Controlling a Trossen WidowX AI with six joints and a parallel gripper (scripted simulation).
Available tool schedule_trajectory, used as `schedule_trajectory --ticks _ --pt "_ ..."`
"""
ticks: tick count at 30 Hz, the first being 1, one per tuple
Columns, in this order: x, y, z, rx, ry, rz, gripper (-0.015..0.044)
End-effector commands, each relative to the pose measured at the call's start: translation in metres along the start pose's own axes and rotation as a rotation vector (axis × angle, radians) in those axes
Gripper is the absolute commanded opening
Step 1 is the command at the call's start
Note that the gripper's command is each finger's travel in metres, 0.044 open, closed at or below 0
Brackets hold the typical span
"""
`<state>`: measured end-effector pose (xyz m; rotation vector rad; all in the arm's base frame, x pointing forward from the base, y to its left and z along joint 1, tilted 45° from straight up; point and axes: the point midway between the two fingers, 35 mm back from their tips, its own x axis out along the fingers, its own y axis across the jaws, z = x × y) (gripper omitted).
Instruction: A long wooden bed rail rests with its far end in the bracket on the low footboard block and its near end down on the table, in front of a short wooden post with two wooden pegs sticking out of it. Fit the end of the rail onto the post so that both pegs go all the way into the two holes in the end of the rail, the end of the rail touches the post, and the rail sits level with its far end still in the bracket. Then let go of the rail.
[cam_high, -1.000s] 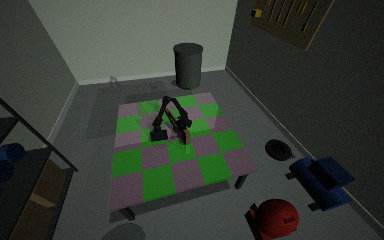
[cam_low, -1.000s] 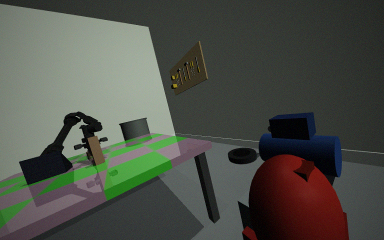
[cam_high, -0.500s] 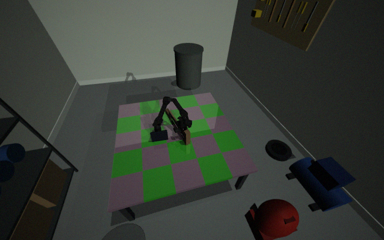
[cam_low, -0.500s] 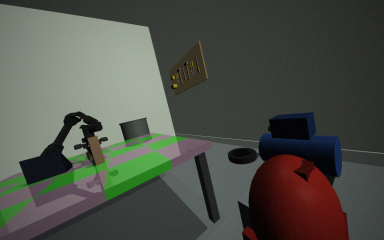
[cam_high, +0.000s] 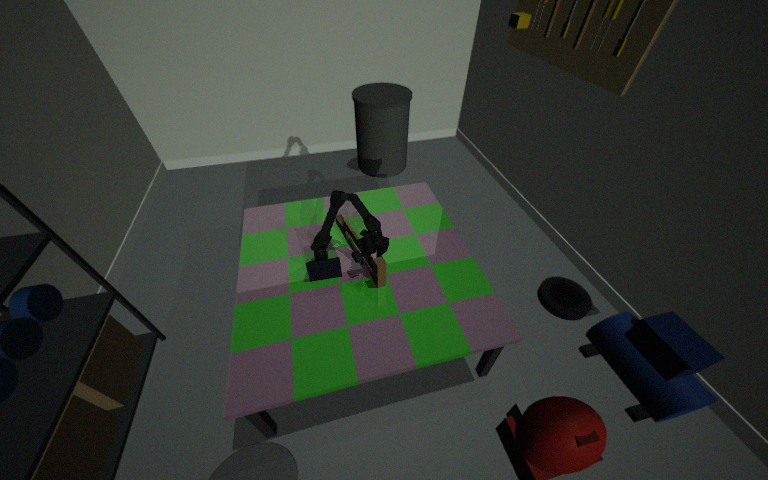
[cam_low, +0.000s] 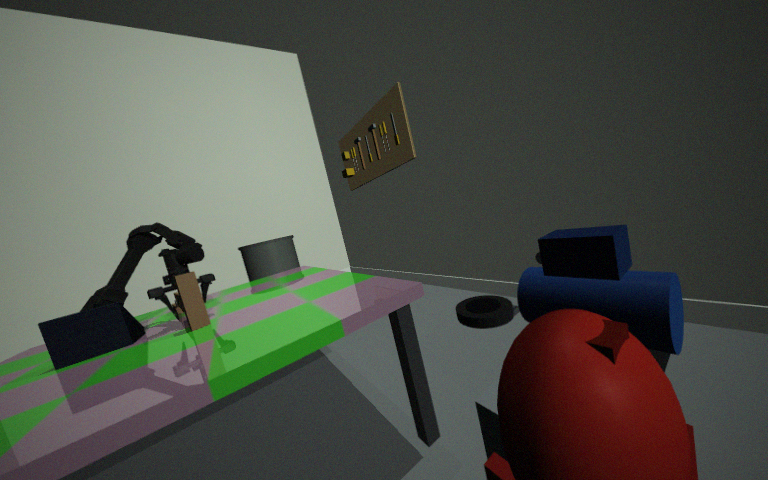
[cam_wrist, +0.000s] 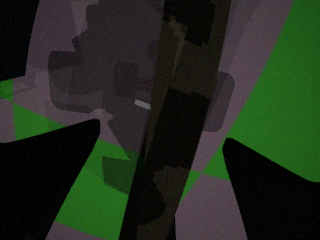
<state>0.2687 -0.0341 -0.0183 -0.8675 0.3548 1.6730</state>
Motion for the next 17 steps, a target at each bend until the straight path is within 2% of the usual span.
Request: schedule_trajectory --ticks 1,17 --pt "-0.0197 -0.0001 0.0191 -0.005 0.008 -0.003 0.044" --pt "-0.026 0.0004 0.0261 -0.005 0.01 -0.003 0.044"
